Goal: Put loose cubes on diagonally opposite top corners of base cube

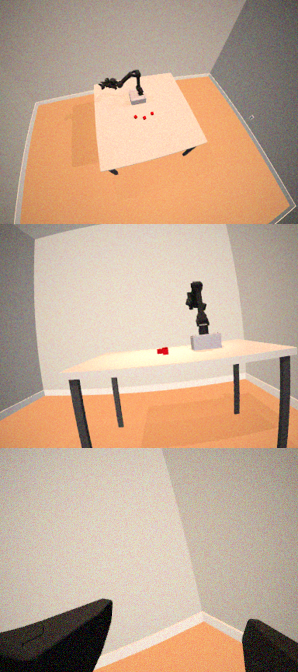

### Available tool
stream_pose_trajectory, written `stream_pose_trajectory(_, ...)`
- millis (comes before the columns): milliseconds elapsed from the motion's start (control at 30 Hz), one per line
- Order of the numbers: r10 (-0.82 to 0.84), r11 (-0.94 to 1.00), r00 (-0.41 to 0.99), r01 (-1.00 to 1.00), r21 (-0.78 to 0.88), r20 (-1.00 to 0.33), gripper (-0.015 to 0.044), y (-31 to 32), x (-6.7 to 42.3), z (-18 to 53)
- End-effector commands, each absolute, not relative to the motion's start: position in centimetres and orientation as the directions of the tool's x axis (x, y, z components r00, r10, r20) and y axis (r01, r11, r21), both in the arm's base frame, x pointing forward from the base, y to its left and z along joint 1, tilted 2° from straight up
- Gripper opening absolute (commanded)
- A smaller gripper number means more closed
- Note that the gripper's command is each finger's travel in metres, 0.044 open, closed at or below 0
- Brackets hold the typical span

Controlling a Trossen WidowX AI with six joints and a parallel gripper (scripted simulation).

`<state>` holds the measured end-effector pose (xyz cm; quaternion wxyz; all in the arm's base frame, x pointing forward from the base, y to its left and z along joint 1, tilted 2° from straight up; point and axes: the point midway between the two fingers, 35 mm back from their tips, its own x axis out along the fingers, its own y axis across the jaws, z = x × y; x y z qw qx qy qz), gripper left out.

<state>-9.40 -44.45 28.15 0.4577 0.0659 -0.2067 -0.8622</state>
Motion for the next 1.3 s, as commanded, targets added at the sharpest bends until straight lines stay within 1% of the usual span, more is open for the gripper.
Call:
stream_pose_trajectory(0, -0.877, -0.464, -0.481, 0.84, 0.282, -0.008, 0.0265, -45.8, -5.8, 26.5)
stream_pose_trajectory(300, -0.936, -0.31, -0.301, 0.951, 0.021, -0.182, 0.0265, -46.8, 1.3, 22.8)
stream_pose_trajectory(667, -0.912, 0.017, -0.088, 0.968, -0.25, -0.4, 0.0265, -45.4, 9.8, 18.4)
stream_pose_trajectory(967, -0.819, 0.334, 0.056, 0.855, -0.396, -0.571, 0.0265, -42.3, 16.0, 15.0)
stream_pose_trajectory(1267, -0.673, 0.631, 0.152, 0.629, -0.454, -0.724, 0.0265, -37.7, 21.1, 12.0)
